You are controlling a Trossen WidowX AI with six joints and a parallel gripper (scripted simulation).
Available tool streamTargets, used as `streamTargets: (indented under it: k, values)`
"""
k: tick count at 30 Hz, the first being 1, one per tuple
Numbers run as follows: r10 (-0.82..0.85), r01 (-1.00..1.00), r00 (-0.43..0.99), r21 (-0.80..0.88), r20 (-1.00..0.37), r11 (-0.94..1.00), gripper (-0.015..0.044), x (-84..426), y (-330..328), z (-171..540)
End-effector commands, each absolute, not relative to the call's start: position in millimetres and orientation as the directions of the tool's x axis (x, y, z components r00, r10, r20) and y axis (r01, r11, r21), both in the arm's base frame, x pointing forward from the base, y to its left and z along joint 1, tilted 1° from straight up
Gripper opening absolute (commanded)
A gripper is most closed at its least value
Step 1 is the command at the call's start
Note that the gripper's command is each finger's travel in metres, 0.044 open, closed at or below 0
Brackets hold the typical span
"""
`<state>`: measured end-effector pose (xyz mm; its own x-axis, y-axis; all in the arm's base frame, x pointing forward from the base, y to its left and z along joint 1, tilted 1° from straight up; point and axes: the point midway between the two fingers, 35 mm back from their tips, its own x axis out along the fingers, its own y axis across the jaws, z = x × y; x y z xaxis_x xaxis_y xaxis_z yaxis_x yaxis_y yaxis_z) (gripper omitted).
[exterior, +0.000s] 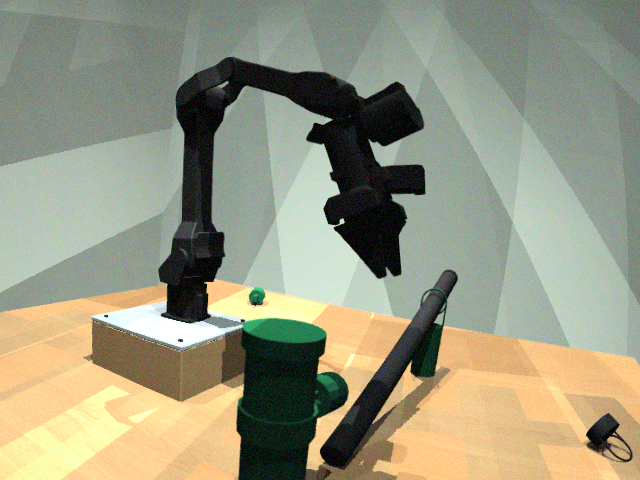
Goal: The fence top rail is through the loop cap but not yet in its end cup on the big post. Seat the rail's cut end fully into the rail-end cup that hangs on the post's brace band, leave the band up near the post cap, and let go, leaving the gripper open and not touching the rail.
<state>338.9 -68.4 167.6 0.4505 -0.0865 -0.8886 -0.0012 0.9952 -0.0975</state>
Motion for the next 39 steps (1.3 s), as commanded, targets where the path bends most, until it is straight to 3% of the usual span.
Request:
streamTargets:
  k: [1, 8, 13, 39]
  values:
    - [-0.060, -0.375, 0.323, -0.187, -0.944, 0.908, 0.0440, 347, -66, 143]
    - [-0.019, -0.895, 0.115, -0.112, -0.993, 0.433, 0.0440, 356, -62, 108]
    - [-0.001, -0.993, 0.012, -0.012, -1.000, 0.114, 0.0440, 358, -60, 90]
    - [0.000, -0.995, 0.009, -0.009, -1.000, 0.099, 0.0440, 359, -60, 76]
